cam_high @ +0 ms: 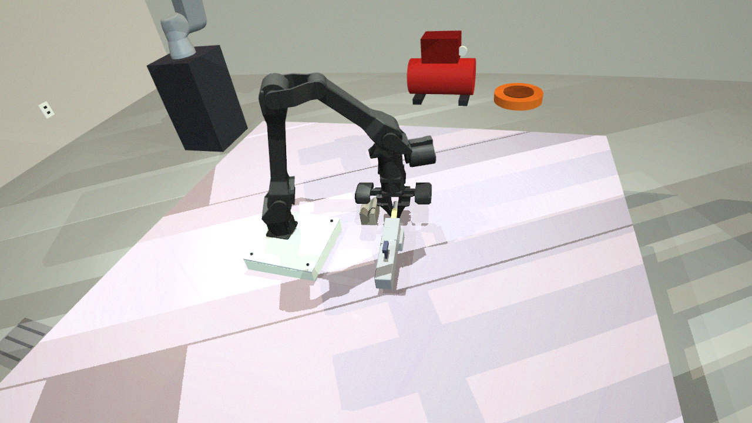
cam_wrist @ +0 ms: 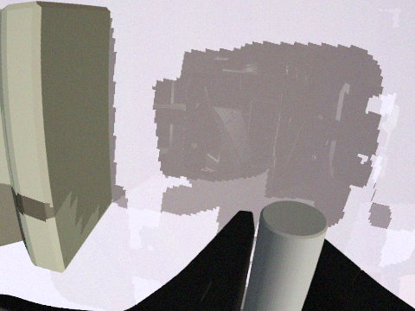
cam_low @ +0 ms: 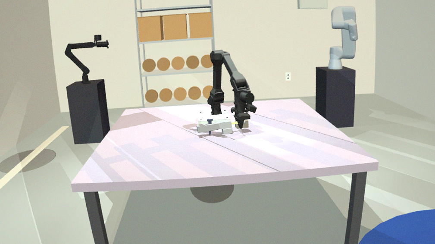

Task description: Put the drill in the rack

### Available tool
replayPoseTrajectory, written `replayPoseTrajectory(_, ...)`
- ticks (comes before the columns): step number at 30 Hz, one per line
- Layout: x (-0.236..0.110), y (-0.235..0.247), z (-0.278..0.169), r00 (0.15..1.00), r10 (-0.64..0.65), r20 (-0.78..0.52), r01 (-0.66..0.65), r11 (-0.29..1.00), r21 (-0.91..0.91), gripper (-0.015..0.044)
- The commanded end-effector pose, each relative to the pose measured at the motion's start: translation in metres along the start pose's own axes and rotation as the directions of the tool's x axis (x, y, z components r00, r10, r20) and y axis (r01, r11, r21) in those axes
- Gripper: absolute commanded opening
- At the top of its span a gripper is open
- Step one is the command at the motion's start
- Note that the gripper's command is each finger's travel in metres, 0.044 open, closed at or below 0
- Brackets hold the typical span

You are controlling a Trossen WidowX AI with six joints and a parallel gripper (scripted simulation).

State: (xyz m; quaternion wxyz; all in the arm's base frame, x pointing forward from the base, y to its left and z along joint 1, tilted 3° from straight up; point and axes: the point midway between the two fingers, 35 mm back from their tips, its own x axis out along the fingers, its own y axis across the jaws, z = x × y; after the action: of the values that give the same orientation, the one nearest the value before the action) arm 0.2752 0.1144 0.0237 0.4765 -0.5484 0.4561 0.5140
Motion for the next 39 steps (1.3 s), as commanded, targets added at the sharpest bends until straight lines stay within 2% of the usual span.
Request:
replayPoseTrajectory(1, -0.002, -0.001, -0.001, 1.0, -0.005, -0.004, 0.005, 1.0, 0.003, 0.0)
replayPoseTrajectory(39, -0.004, -0.001, 0.044, 1.0, -0.005, 0.0, 0.005, 1.0, 0.003, 0.0)
